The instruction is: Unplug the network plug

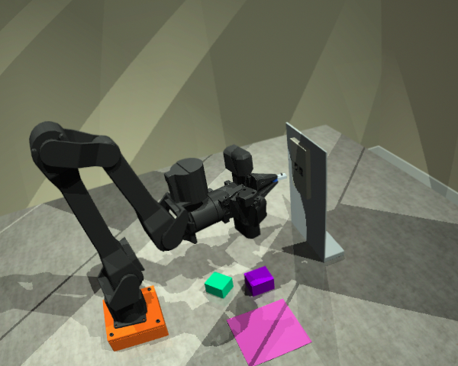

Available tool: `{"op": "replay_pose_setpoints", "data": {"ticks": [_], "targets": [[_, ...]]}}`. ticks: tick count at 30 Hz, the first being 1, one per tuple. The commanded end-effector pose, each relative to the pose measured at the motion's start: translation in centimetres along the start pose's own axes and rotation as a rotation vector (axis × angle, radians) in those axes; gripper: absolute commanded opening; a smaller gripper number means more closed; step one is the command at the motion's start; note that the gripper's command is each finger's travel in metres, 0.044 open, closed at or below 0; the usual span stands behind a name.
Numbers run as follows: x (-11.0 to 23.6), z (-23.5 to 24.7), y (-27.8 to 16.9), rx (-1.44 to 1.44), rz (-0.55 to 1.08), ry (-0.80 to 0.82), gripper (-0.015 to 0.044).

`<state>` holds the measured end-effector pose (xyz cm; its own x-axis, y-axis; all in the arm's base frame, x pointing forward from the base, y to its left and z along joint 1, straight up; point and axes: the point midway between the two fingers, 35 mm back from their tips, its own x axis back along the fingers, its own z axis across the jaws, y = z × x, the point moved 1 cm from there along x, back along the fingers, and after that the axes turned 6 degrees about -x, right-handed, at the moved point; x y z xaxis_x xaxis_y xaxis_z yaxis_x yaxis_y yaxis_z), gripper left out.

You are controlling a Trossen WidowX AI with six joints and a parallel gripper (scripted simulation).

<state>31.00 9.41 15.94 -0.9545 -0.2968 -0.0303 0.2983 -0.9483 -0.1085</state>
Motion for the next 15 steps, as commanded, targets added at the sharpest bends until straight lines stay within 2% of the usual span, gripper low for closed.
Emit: {"op": "replay_pose_setpoints", "data": {"ticks": [1,15], "targets": [[0.32,-0.17,-0.04,-0.001,-0.003,-0.005,0.0],[0.95,-0.19,-0.27,-0.001,-0.003,-0.006,0.0]]}}
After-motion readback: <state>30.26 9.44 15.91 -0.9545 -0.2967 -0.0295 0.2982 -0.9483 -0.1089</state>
